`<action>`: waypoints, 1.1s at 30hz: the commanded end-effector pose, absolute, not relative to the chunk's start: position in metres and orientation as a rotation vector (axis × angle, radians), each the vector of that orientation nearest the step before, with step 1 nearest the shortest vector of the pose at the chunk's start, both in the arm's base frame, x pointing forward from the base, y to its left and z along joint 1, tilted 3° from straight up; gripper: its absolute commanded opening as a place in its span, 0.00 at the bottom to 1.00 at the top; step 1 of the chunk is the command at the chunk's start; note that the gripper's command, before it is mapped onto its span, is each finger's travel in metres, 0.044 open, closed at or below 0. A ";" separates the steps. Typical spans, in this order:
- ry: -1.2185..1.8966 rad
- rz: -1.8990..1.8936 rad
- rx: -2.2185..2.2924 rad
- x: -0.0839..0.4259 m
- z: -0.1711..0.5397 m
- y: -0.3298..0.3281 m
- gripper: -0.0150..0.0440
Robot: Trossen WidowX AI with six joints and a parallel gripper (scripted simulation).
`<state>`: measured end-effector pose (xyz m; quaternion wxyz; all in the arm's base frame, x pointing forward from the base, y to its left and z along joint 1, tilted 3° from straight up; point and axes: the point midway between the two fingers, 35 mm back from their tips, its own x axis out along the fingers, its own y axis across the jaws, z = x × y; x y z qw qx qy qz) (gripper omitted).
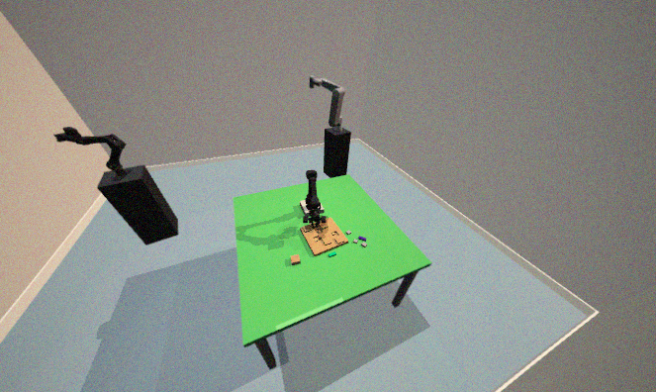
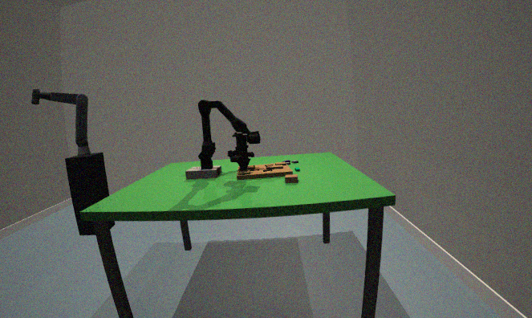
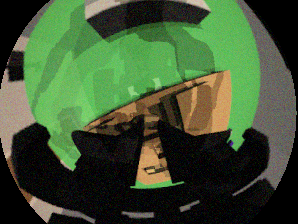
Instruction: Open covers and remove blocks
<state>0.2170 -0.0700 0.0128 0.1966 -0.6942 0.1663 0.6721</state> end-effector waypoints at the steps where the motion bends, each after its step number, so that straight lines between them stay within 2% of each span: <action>1: 0.466 1.879 -1.948 0.218 0.018 -0.070 0.39; 33: 0.471 1.878 -1.944 0.215 0.058 -0.071 0.39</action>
